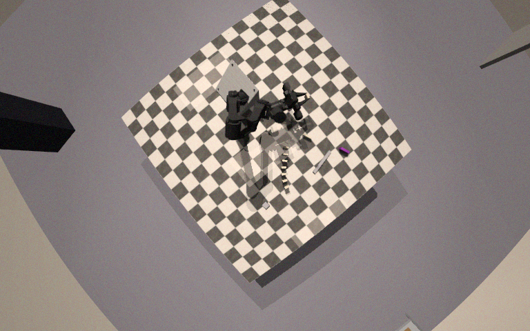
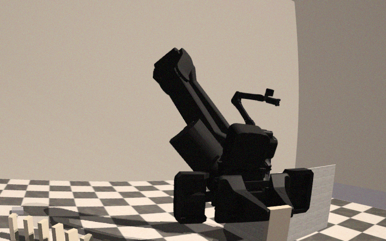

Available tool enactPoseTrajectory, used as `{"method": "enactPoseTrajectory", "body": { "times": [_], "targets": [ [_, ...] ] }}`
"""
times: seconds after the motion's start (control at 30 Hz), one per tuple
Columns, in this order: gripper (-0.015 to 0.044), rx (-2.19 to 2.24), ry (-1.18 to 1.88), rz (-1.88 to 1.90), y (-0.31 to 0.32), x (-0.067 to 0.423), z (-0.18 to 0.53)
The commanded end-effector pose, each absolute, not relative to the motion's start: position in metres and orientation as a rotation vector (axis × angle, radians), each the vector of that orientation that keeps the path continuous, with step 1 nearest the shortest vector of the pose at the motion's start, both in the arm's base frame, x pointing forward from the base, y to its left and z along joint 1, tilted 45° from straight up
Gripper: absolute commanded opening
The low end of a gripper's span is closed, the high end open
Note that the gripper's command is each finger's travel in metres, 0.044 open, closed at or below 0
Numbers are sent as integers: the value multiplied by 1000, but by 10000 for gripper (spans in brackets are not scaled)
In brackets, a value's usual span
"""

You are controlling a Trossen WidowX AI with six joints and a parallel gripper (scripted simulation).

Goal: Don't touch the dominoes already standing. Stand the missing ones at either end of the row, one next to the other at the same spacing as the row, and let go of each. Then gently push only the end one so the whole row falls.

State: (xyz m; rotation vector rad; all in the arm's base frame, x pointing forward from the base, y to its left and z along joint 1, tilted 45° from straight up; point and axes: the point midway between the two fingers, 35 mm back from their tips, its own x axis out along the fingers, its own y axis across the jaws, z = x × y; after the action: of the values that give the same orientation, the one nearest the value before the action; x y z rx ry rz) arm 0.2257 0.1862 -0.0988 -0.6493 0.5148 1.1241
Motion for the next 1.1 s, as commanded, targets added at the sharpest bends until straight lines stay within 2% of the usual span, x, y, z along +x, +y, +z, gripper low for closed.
{"method": "enactPoseTrajectory", "body": {
  "times": [0.0, 0.33, 1.07],
  "targets": [
    [107, -651, 507, 1129, 187, 225, -98],
    [107, -652, 508, 1129, 185, 226, -99],
    [107, -664, 527, 1129, 133, 230, -154]
  ]
}}
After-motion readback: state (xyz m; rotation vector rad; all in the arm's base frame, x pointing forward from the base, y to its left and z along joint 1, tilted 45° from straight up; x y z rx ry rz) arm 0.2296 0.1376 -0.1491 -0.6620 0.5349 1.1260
